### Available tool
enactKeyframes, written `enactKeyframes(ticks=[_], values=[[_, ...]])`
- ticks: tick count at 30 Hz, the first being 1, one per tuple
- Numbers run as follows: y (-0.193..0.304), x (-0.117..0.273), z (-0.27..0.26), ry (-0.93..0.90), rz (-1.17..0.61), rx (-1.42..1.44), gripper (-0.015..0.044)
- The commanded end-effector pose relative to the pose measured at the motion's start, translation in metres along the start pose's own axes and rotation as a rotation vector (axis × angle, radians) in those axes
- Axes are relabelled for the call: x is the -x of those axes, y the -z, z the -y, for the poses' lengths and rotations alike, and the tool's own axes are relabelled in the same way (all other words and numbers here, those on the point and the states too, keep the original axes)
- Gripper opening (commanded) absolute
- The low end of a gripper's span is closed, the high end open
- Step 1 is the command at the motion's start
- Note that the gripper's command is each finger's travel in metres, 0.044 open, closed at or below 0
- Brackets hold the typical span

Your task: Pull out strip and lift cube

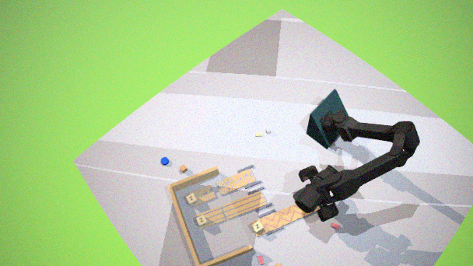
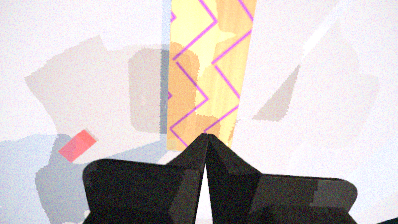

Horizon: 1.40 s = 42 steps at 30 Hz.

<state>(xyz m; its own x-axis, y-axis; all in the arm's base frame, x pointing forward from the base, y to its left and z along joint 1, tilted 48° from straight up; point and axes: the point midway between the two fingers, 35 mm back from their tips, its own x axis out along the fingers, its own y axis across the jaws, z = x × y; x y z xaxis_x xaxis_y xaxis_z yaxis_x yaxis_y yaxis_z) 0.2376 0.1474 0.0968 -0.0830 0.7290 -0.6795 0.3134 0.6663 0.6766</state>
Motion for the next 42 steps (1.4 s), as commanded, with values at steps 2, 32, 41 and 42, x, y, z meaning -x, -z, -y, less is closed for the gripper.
enactKeyframes(ticks=[2, 32, 41, 42], values=[[-0.003, 0.018, -0.003, -0.009, 0.001, 0.006, 0.0], [-0.115, 0.031, -0.007, -0.008, 0.006, 0.15, 0.044], [-0.147, 0.035, -0.01, -0.007, 0.007, 0.151, 0.044], [-0.151, 0.035, -0.01, -0.007, 0.007, 0.151, 0.044]])
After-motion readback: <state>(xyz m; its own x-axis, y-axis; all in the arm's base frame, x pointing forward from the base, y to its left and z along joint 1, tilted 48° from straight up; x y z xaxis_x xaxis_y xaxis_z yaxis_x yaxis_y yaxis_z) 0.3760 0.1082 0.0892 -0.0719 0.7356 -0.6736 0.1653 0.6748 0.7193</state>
